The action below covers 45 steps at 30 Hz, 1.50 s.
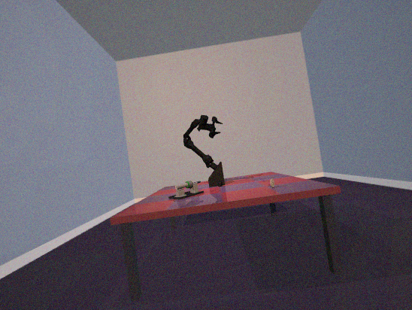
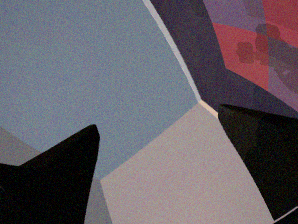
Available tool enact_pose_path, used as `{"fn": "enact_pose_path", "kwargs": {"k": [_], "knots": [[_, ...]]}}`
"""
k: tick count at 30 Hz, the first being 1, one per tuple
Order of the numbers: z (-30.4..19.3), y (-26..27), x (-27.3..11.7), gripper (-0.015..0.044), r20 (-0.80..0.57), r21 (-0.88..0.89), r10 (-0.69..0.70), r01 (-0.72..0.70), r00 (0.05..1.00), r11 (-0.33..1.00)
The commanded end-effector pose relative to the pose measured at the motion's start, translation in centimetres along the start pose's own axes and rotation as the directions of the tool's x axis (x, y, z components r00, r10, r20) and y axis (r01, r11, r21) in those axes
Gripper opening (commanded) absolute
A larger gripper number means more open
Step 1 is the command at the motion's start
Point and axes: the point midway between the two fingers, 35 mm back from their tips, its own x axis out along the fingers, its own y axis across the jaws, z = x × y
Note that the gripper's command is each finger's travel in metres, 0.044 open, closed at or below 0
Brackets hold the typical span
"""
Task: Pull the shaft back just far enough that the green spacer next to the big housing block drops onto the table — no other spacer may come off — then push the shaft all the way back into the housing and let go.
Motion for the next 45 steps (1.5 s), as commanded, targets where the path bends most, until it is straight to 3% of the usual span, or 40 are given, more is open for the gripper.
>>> {"fn": "enact_pose_path", "kwargs": {"k": [1,4,10,20,28,34,45], "knots": [[0.1,0.0,0.0,0.0426,0.004,0.001,0.0,0.0,1.0,1.0],[2.3,-0.4,-0.5,0.044,0.071,0.009,-0.006,0.006,0.997,1.0],[11.5,-3.6,-3.3,0.044,0.35,0.074,-0.081,0.058,0.933,0.996],[23.5,-13.4,-10.9,0.044,0.653,0.321,-0.369,0.2,0.661,0.926],[28.0,-23.7,-17.3,0.044,0.647,0.561,-0.647,0.324,0.402,0.762],[28.4,-31.8,-22.5,0.044,0.512,0.763,-0.84,0.355,0.177,0.54],[28.1,-32.8,-22.8,0.044,0.488,0.784,-0.859,0.356,0.151,0.508]]}}
